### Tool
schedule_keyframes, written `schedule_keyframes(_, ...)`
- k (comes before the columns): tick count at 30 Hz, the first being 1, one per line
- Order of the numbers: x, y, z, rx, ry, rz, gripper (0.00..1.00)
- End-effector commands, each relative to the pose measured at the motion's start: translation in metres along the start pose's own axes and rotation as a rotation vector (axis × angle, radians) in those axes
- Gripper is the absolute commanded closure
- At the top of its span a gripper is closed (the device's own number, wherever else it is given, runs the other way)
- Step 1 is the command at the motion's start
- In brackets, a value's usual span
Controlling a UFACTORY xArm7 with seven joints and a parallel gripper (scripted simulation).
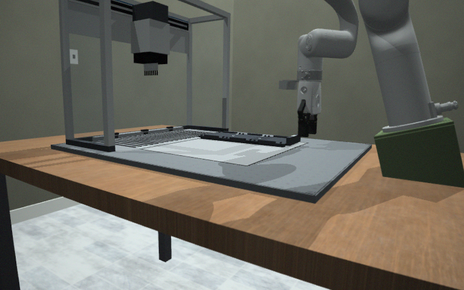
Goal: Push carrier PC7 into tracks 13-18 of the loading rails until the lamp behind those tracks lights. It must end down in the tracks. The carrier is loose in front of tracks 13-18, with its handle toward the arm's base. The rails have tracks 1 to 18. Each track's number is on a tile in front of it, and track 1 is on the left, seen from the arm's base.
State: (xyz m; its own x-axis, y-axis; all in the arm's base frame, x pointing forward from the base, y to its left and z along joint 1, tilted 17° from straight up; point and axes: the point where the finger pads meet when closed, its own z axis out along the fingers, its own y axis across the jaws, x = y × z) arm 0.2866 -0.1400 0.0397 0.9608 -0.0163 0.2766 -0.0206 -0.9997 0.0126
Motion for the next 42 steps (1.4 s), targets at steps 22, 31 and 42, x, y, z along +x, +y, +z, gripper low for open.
schedule_keyframes(22,0.002,0.0,0.012,0.012,0.014,0.0,0.18)
schedule_keyframes(31,0.002,0.0,0.018,0.012,0.013,0.0,0.18)
schedule_keyframes(42,0.002,0.0,0.024,0.012,0.013,0.0,0.18)
